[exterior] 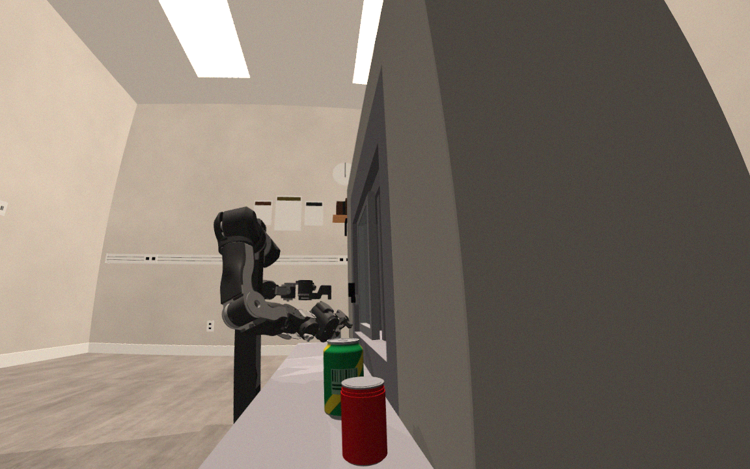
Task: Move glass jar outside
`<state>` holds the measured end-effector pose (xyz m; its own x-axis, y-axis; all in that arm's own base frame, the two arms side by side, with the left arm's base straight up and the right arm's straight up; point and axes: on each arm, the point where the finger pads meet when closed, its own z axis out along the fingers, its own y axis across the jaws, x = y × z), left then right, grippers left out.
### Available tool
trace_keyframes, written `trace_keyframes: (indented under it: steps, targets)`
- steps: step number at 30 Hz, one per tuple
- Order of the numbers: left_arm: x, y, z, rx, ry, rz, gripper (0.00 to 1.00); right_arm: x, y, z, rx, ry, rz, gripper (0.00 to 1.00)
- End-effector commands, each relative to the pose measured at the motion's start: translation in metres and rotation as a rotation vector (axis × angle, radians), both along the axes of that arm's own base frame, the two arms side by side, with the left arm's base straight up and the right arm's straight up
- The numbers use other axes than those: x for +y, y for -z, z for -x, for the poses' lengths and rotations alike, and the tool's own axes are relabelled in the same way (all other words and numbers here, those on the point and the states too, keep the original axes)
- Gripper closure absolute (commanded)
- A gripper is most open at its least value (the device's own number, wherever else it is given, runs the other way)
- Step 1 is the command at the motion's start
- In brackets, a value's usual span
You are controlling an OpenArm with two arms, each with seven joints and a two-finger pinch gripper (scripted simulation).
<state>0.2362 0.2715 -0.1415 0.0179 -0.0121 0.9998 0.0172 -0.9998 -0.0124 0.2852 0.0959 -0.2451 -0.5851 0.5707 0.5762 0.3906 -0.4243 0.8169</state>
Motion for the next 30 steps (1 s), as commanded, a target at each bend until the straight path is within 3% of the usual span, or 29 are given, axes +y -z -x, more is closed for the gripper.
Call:
trace_keyframes:
  steps: [1, 4, 10, 13, 17, 21, 26, 30]
  targets:
    - [-0.0001, -0.001, 0.0, -0.003, 0.001, -0.001, 0.7, -0.0003, -0.003, -0.001, -0.056, 0.009, 0.045, 1.0]
    - [-0.0001, -0.001, 0.0, -0.003, 0.001, -0.001, 0.7, 0.0009, -0.002, 0.0, -0.097, 0.0, 0.09, 1.0]
    - [-0.0001, -0.001, 0.0, -0.003, 0.001, -0.001, 0.7, 0.0033, -0.004, 0.003, -0.111, -0.021, 0.089, 1.0]
    - [-0.0001, -0.001, 0.0, -0.003, 0.001, -0.001, 0.7, 0.0128, -0.011, 0.014, -0.141, -0.108, 0.044, 1.0]
    - [-0.0001, -0.001, 0.0, -0.003, 0.001, -0.001, 0.7, 0.0273, -0.026, 0.039, -0.198, -0.28, -0.044, 1.0]
    - [-0.0001, -0.001, 0.0, -0.003, 0.001, -0.001, 0.7, 0.0343, -0.037, 0.059, -0.24, -0.408, -0.111, 1.0]
    - [-0.0001, -0.001, 0.0, -0.003, 0.001, -0.001, 0.7, 0.0349, -0.039, 0.062, -0.245, -0.426, -0.123, 1.0]
    - [-0.0001, -0.001, 0.0, -0.003, 0.001, -0.001, 0.7, 0.0321, -0.044, 0.059, -0.211, -0.406, -0.183, 1.0]
